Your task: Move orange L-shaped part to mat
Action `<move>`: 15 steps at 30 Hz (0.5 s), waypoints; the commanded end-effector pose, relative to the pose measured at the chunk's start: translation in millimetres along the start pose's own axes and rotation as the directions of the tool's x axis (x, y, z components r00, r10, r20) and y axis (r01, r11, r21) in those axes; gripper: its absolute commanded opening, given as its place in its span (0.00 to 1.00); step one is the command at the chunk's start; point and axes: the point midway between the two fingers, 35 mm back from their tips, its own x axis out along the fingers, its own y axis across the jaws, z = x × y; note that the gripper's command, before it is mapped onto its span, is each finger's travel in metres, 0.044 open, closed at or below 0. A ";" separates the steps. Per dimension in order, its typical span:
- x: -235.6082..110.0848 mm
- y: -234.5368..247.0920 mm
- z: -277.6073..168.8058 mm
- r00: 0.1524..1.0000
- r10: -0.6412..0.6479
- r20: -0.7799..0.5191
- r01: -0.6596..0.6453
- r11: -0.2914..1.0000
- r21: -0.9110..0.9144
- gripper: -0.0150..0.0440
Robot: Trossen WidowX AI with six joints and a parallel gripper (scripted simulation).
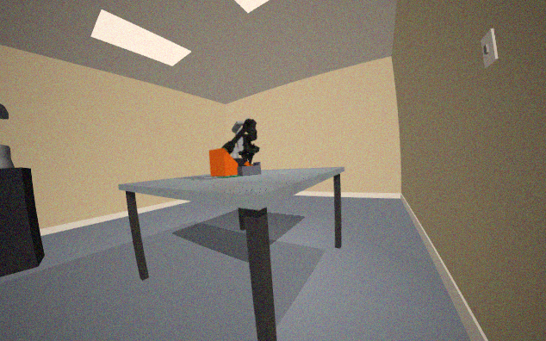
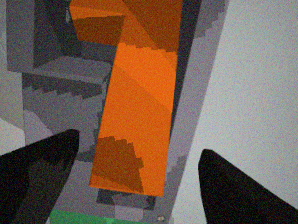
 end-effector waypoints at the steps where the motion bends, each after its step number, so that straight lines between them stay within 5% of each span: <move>1: 9.1 2.3 -0.1 1.000 0.006 0.003 -0.006 1.000 0.006 0.73; 7: 13.0 2.7 -0.1 1.000 0.007 0.004 -0.007 1.000 0.006 0.73; 12: 9.6 1.2 0.1 1.000 0.003 0.001 -0.003 1.000 0.000 0.51; 15: 9.6 1.2 0.1 1.000 0.003 0.001 -0.003 1.000 0.000 0.47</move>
